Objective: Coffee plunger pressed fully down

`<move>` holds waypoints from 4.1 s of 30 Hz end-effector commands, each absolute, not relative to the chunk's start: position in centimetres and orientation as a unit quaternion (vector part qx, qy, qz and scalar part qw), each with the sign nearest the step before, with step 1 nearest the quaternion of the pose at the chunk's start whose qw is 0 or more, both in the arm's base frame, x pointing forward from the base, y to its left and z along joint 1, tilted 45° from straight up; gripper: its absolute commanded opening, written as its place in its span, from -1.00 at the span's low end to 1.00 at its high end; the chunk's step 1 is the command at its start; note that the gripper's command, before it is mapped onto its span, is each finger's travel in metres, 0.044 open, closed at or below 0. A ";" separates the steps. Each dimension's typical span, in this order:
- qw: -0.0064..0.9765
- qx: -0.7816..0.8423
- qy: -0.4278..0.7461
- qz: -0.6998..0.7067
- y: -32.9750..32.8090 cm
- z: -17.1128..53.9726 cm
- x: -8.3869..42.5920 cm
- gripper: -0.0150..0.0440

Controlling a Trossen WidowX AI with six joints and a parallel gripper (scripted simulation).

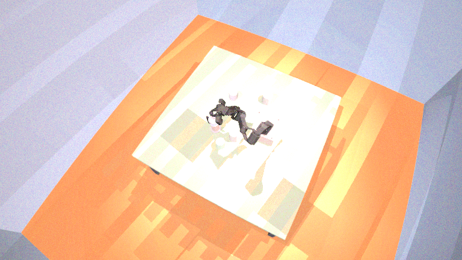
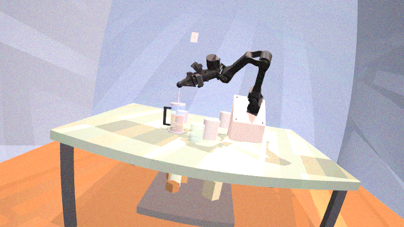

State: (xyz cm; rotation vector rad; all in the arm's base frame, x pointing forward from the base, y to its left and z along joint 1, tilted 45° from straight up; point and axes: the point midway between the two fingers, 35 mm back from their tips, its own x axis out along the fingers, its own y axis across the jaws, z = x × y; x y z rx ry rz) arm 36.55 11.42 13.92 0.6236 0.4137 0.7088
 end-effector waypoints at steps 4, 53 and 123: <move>0.860 0.304 0.225 0.344 13.1 11.6 35.6 -0.06; 0.859 0.307 0.222 0.345 16.0 9.9 36.9 -0.06; 0.859 0.305 0.224 0.345 9.3 15.2 35.0 1.00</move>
